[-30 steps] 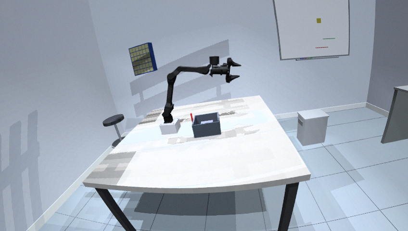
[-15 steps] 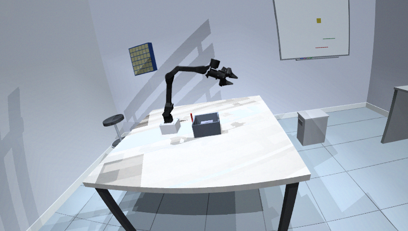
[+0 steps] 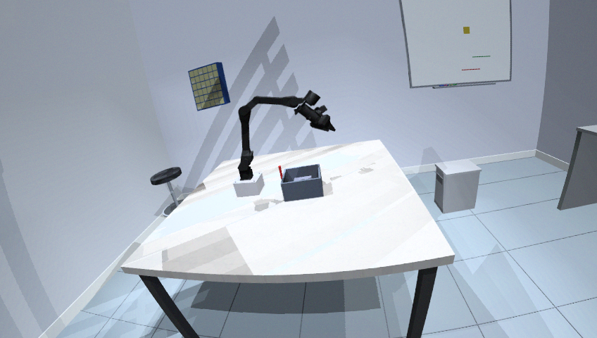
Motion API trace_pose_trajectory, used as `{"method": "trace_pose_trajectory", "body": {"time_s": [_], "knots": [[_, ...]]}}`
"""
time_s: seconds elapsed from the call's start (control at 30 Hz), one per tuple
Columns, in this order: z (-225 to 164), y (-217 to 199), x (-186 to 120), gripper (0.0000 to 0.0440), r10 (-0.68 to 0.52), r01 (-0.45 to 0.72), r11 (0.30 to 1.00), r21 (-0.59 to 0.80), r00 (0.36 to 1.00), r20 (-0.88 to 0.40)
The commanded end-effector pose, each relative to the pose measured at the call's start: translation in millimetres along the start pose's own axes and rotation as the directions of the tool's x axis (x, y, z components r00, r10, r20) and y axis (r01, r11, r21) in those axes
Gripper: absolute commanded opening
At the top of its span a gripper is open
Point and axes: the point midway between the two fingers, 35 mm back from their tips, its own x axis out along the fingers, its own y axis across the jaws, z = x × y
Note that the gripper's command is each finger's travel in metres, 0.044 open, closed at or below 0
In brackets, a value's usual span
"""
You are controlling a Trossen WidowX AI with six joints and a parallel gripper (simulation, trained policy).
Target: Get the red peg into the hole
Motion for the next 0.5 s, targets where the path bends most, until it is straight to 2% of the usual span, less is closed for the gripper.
{"method": "trace_pose_trajectory", "body": {"time_s": [0.0, 0.23, 0.47], "knots": [[-16.3, 16.5, -9.1, 0.0440, 0.032, -0.025, 0.994, 0.107, 0.997, -0.071], [-49.4, 45.3, -20.6, 0.0440, 0.093, -0.028, 0.957, 0.290, 0.973, -0.212], [-82.5, 74.1, -37.0, 0.0440, 0.143, 0.033, 0.893, 0.450, 0.925, -0.352]]}}
